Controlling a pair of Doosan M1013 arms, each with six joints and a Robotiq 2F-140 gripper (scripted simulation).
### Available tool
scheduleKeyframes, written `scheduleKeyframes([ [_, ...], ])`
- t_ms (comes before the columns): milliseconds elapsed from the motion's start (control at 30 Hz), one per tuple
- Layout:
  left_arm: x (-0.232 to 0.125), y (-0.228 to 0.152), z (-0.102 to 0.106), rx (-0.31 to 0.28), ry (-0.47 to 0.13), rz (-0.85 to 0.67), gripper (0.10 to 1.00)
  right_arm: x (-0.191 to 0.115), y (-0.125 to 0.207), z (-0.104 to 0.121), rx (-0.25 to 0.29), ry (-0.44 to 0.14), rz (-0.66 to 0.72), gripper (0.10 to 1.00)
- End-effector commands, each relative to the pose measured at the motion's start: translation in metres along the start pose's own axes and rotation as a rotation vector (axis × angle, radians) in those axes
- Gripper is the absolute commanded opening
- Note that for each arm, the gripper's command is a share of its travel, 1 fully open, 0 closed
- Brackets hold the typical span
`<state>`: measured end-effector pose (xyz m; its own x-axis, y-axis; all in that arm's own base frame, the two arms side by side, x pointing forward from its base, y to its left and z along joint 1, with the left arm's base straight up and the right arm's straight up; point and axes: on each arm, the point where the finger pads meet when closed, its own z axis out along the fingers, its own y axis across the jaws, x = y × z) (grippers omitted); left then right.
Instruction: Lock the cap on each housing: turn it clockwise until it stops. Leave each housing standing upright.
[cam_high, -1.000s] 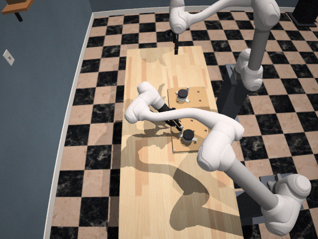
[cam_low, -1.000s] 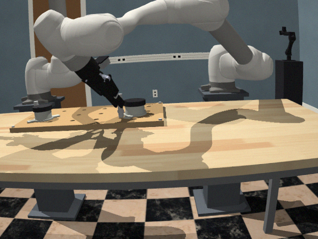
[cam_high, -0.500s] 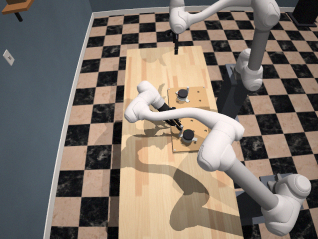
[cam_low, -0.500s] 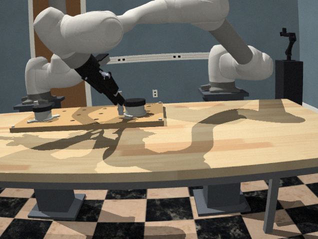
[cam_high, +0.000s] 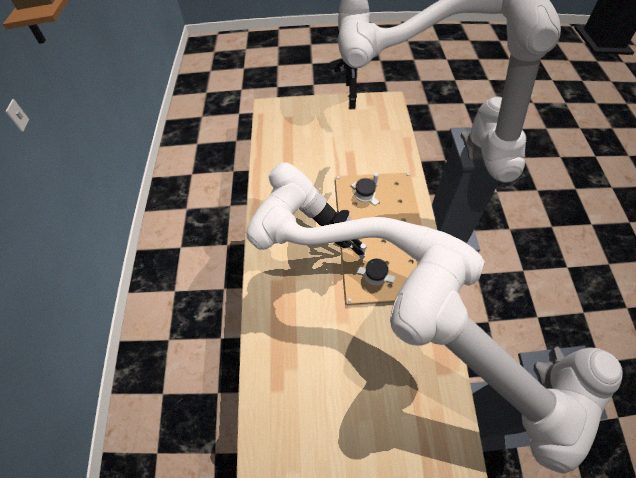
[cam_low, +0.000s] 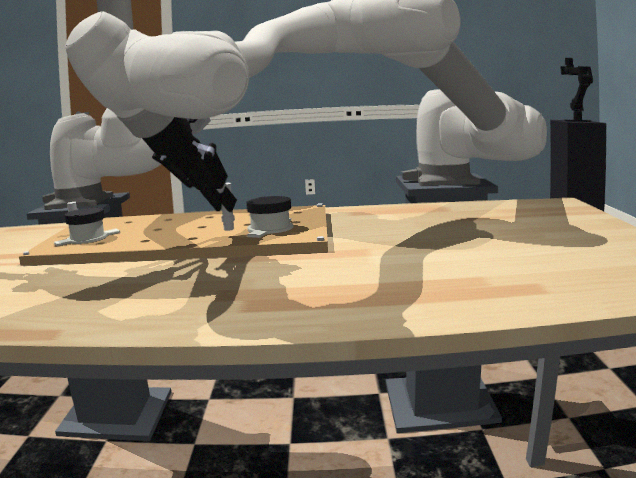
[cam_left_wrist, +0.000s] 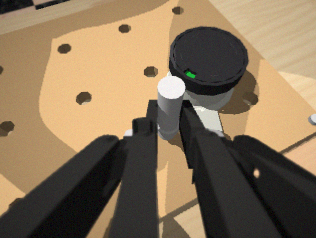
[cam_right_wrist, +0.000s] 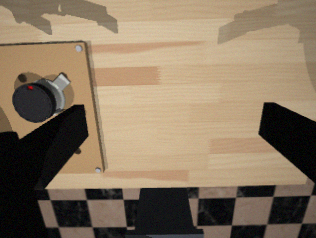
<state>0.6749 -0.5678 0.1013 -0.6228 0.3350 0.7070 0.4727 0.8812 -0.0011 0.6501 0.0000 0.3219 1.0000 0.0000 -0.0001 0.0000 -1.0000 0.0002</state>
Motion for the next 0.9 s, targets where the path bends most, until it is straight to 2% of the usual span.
scheduleKeyframes([
  [0, -0.002, -0.01, -0.005, 0.041, -0.001, -0.042, 0.099, 0.0, 0.0, -0.001, 0.0, 0.001, 0.0, 1.0],
  [400, -0.016, -0.051, -0.023, 0.221, -0.003, -0.217, 0.099, 0.0, 0.0, -0.001, 0.0, 0.001, 0.0, 1.0],
  [500, -0.016, -0.056, -0.024, 0.236, 0.0, -0.234, 0.099, 0.0, 0.0, -0.001, 0.0, 0.001, 0.0, 1.0],
  [667, -0.022, -0.08, -0.034, 0.338, 0.001, -0.335, 0.099, 0.0, 0.0, -0.001, 0.0, 0.001, 0.0, 1.0],
  [867, -0.031, -0.116, -0.05, 0.493, 0.003, -0.49, 0.099, 0.0, 0.0, -0.001, 0.0, 0.001, 0.0, 1.0],
])
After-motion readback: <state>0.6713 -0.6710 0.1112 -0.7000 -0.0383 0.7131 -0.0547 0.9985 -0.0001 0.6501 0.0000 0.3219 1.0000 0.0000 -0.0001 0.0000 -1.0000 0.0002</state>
